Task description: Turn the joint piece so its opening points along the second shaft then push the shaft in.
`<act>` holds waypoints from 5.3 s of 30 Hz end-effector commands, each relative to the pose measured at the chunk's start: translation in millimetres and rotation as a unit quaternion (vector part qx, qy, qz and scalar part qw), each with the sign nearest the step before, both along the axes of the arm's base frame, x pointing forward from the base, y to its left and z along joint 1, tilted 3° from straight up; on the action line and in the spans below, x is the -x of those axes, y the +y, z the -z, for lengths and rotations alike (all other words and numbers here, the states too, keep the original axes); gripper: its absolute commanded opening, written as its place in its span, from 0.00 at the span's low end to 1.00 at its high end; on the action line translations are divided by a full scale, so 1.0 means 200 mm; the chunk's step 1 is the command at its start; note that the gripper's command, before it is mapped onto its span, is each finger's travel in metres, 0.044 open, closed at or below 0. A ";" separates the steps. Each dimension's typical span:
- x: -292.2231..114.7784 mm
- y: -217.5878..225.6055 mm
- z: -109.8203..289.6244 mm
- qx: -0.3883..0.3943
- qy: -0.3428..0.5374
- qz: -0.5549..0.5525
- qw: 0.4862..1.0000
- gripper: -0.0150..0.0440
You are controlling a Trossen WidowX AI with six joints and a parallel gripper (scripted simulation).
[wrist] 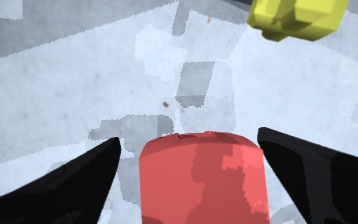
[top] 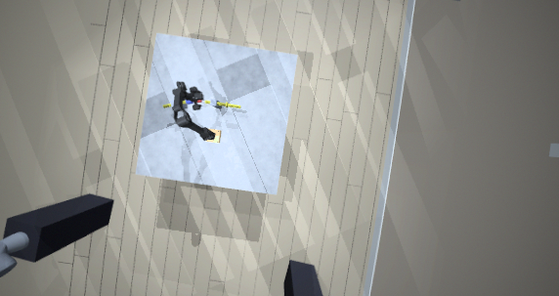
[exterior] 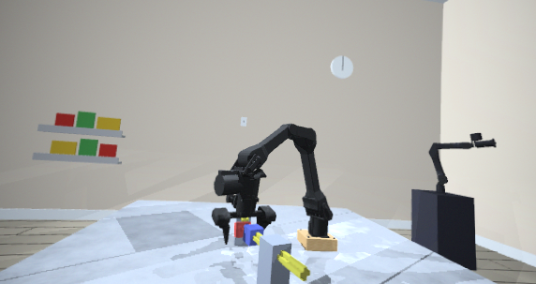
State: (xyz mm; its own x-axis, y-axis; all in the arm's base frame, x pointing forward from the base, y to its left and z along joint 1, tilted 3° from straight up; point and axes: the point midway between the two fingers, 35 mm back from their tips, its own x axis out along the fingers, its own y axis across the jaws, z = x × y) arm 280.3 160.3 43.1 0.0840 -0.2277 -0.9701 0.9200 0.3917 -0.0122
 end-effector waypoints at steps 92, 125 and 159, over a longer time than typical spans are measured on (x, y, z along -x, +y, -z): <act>-0.07 -0.16 -0.58 -0.078 0.066 -0.228 0.968 1.00; -0.09 -0.17 -0.27 -0.092 0.035 0.001 0.995 1.00; -0.02 -0.05 0.00 -0.093 0.035 0.001 0.995 1.00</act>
